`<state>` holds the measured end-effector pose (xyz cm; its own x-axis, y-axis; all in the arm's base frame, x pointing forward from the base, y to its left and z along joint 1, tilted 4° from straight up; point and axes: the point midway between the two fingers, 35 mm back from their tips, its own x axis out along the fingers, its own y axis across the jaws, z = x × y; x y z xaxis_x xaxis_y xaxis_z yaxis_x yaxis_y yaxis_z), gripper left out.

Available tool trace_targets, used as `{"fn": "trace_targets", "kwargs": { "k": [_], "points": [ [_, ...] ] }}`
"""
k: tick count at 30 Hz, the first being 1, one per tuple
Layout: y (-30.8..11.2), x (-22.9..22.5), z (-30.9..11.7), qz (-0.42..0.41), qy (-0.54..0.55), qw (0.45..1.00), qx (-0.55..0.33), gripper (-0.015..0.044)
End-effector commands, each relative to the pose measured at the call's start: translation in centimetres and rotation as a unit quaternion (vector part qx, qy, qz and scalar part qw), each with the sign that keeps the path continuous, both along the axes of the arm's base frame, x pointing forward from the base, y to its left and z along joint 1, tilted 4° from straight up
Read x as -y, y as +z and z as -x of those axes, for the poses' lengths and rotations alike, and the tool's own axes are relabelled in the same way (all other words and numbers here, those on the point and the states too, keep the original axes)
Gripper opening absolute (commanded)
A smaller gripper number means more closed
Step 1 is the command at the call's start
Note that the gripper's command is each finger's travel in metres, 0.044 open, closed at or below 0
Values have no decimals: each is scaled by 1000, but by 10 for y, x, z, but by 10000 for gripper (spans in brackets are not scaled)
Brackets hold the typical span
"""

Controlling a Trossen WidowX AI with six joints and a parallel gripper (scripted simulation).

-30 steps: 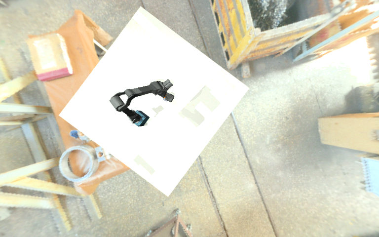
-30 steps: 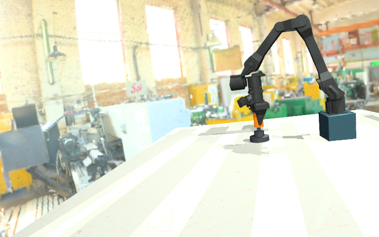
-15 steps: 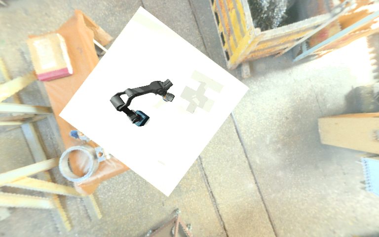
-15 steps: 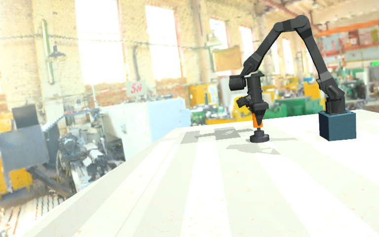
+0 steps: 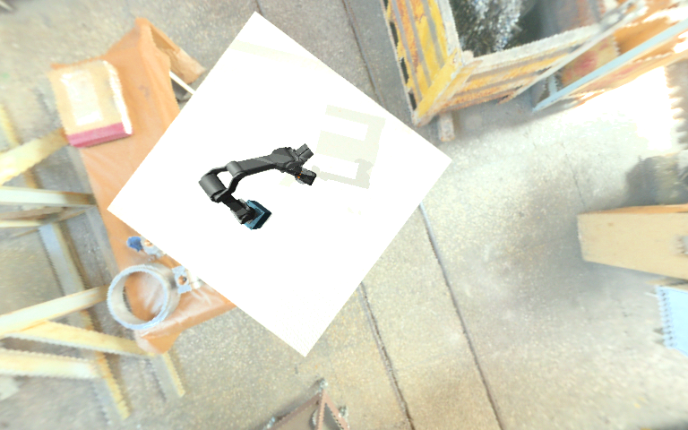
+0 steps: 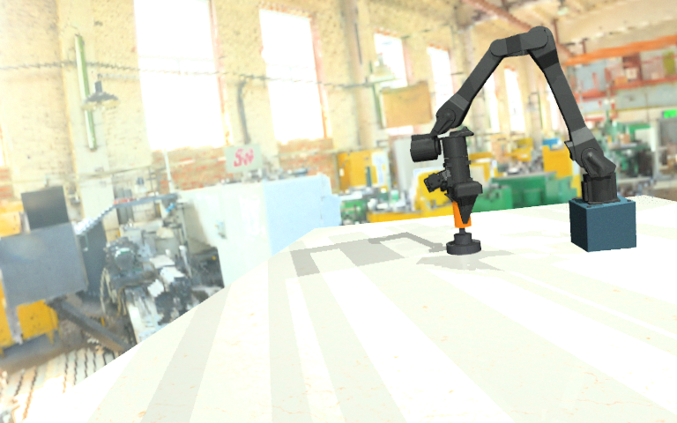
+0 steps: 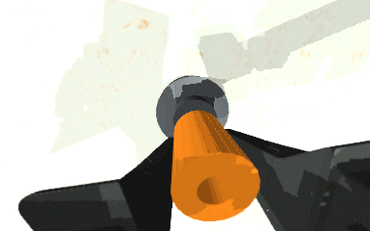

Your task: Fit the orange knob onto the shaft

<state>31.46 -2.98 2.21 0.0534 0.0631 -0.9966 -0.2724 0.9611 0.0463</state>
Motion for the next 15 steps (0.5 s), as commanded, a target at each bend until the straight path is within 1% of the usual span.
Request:
{"fn": "trace_targets", "kwargs": {
  "k": [1,5,15],
  "points": [
    [4,0,0,1,34,999,7,0],
    [5,0,0,4,95,995,11,0],
    [1,0,-4,4,95,995,11,0]
  ]
}}
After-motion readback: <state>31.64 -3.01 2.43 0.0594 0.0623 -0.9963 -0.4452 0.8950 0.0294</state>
